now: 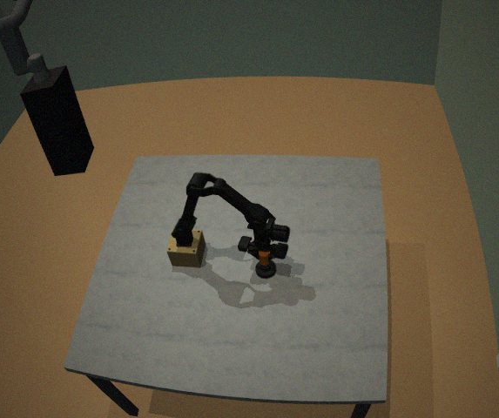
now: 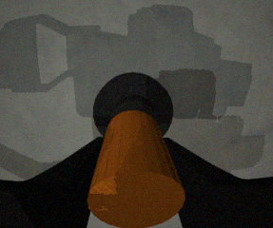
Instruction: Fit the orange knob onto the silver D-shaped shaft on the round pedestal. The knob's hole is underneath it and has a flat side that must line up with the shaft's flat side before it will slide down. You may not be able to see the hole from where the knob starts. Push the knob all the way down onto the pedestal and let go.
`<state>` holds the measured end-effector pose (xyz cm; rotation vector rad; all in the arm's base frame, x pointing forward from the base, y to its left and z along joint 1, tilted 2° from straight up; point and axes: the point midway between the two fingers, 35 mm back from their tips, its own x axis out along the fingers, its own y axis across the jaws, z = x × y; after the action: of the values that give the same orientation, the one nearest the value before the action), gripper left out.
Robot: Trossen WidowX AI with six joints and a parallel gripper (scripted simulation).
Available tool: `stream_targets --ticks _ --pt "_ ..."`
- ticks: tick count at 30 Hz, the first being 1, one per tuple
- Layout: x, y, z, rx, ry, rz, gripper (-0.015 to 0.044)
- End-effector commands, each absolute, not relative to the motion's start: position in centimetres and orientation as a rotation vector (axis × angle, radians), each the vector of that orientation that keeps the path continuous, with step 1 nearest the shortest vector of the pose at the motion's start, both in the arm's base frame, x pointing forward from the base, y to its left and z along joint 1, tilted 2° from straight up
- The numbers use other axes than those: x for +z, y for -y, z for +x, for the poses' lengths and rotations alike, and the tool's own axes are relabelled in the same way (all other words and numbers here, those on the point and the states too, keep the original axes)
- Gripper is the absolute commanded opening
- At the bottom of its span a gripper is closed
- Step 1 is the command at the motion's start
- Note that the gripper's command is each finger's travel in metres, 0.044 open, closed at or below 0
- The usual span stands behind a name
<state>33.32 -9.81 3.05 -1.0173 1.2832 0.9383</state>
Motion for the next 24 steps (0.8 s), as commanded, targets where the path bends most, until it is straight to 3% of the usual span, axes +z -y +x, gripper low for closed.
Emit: stream_targets --ticks 1,24 --pt "3.43 9.82 33.42 0.971 -1.259 -1.058 0.0000" --pt "2.92 9.80 33.48 1.083 -1.199 -1.178 0.0000"
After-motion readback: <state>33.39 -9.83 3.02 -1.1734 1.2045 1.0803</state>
